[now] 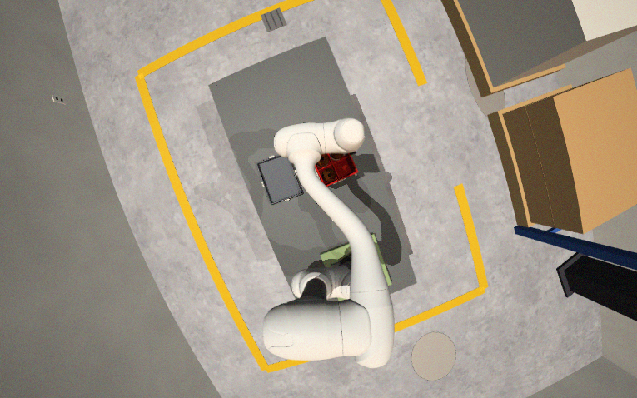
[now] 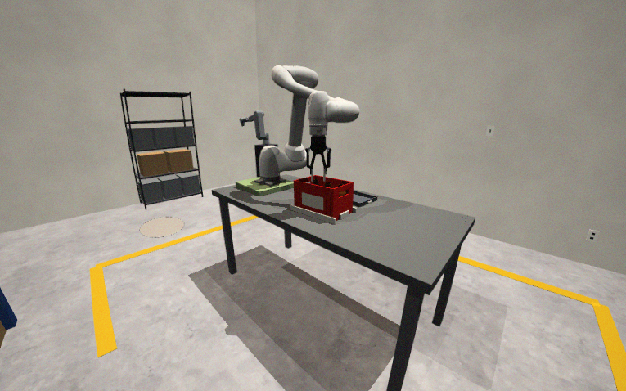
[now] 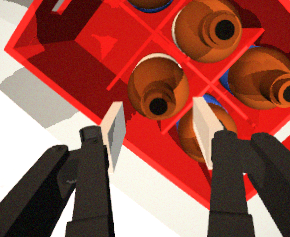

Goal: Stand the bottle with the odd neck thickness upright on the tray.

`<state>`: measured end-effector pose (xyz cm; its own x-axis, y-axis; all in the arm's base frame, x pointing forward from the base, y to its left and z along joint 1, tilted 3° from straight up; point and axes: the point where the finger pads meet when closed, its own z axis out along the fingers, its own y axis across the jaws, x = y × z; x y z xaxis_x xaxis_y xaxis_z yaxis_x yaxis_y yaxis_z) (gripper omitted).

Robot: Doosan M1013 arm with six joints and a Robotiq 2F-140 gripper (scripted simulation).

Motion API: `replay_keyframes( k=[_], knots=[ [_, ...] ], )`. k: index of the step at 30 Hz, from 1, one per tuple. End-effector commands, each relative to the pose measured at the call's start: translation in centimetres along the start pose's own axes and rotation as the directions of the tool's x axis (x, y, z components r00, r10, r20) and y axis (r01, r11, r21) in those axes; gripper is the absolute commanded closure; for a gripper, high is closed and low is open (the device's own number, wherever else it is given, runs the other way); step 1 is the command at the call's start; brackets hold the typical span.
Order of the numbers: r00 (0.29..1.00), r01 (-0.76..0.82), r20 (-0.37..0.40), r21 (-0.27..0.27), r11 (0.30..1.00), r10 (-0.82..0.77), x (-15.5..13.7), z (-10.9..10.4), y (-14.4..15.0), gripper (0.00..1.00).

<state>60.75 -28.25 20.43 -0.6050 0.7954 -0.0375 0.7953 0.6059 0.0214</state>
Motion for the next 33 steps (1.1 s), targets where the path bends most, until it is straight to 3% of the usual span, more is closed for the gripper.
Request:
replay_keyframes(
  k=[1, 33],
  knots=[
    [1.0, -0.004, 0.001, -0.002, 1.0, 0.004, -0.3, 0.2, 0.0, 0.62],
    [1.0, -0.004, 0.001, -0.002, 1.0, 0.004, -0.3, 1.9, 0.0, 0.62]
  ],
)
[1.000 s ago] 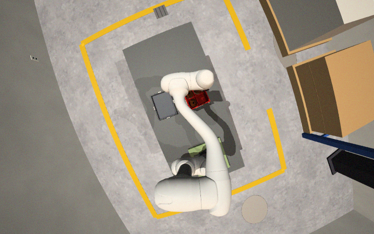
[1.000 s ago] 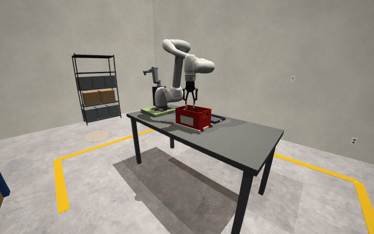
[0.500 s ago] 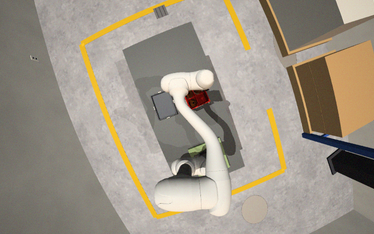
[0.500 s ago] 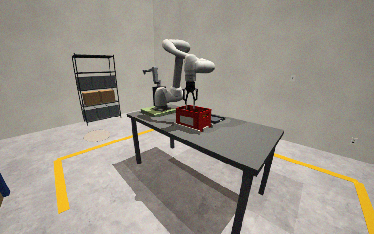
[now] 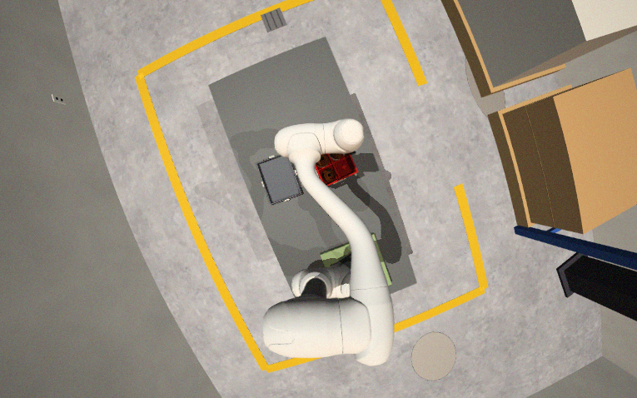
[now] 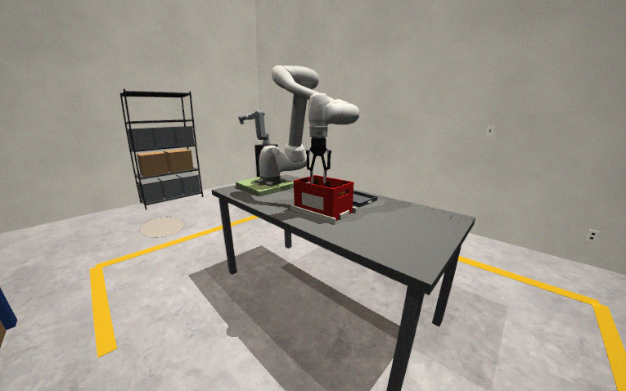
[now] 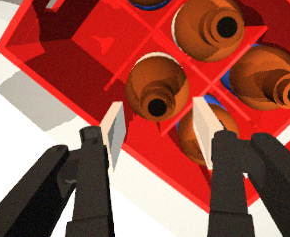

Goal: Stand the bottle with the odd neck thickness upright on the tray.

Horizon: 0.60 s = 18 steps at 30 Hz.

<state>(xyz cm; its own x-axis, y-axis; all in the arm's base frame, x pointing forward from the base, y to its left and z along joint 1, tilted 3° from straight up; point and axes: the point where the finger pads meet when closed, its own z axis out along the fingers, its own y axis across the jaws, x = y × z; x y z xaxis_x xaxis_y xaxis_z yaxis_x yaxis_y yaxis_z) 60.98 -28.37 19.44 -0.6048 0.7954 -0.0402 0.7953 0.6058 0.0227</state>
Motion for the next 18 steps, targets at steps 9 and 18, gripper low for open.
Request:
replay_keyframes(
  k=[9, 18],
  knots=[
    [1.0, -0.004, -0.001, -0.001, 1.0, 0.004, -0.1, 1.9, -0.1, 0.62],
    [1.0, -0.004, -0.001, -0.001, 1.0, 0.004, -0.1, 2.9, -0.1, 0.62]
  ],
)
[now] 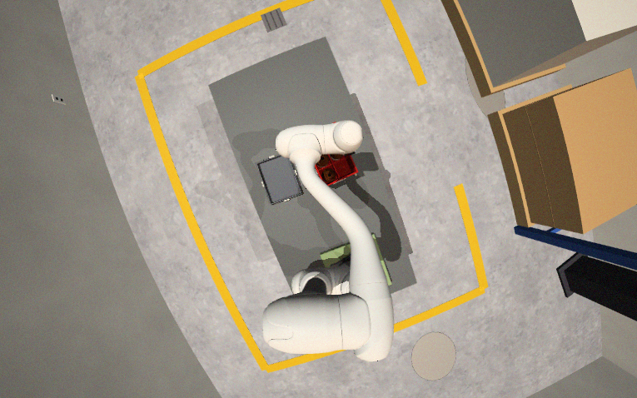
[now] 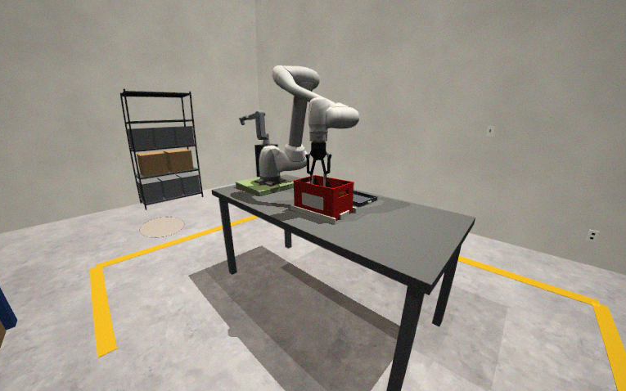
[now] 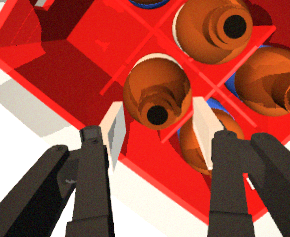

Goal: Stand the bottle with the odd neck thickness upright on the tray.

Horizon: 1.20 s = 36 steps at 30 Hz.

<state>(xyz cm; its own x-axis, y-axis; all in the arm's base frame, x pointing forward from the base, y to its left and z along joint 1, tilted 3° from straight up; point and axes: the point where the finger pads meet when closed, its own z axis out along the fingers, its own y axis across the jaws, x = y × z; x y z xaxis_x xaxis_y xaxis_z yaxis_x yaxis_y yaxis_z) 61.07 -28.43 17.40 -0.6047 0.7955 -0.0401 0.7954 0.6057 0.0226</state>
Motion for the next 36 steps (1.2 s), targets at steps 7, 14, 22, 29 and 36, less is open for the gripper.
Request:
replay_keyframes(
  k=[7, 14, 22, 29, 36],
  knots=[
    [1.0, -0.003, -0.001, -0.001, 1.0, 0.003, -0.11, 1.35, -0.05, 0.62],
    [1.0, -0.003, -0.001, -0.001, 1.0, 0.003, -0.11, 1.51, -0.05, 0.62],
    [1.0, -0.003, -0.001, -0.001, 1.0, 0.003, -0.11, 1.55, -0.05, 0.62],
    [1.0, -0.003, -0.001, -0.001, 1.0, 0.003, -0.11, 1.55, -0.05, 0.62],
    [1.0, -0.003, -0.001, -0.001, 1.0, 0.003, -0.11, 1.55, -0.05, 0.62]
  ],
)
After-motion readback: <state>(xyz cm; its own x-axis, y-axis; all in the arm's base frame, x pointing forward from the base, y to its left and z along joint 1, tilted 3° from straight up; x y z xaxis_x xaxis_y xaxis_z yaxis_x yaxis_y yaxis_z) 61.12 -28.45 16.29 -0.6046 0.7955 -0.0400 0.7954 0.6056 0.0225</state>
